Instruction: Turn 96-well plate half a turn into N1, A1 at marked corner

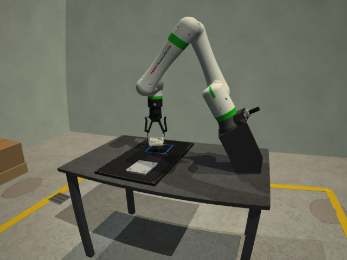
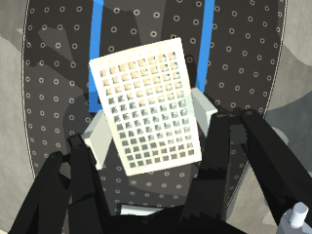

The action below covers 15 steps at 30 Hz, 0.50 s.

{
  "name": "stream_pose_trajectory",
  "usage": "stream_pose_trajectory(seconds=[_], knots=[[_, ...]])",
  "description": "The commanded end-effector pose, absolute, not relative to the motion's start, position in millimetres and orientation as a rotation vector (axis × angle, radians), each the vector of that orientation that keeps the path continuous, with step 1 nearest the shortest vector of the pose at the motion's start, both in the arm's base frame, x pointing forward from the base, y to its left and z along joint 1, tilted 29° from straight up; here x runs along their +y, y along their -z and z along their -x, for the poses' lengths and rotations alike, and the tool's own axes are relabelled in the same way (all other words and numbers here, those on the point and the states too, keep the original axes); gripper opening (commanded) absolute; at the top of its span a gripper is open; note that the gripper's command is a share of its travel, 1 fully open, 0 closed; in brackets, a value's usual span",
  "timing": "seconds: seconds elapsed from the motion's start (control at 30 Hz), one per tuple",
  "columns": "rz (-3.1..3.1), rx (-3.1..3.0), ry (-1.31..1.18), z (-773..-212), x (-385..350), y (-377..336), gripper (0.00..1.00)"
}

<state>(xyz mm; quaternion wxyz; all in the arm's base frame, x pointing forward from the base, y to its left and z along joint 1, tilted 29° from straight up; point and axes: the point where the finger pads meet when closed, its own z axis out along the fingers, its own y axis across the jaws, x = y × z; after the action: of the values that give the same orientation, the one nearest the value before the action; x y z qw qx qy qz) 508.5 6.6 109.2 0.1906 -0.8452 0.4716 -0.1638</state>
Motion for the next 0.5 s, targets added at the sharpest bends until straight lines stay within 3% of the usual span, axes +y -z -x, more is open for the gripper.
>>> stream_pose_trajectory(seconds=[0.0,0.47], knots=[[2.492,1.131,0.508,-503,22,-110,0.0],[2.726,0.627,0.611,-490,60,-112,0.0]])
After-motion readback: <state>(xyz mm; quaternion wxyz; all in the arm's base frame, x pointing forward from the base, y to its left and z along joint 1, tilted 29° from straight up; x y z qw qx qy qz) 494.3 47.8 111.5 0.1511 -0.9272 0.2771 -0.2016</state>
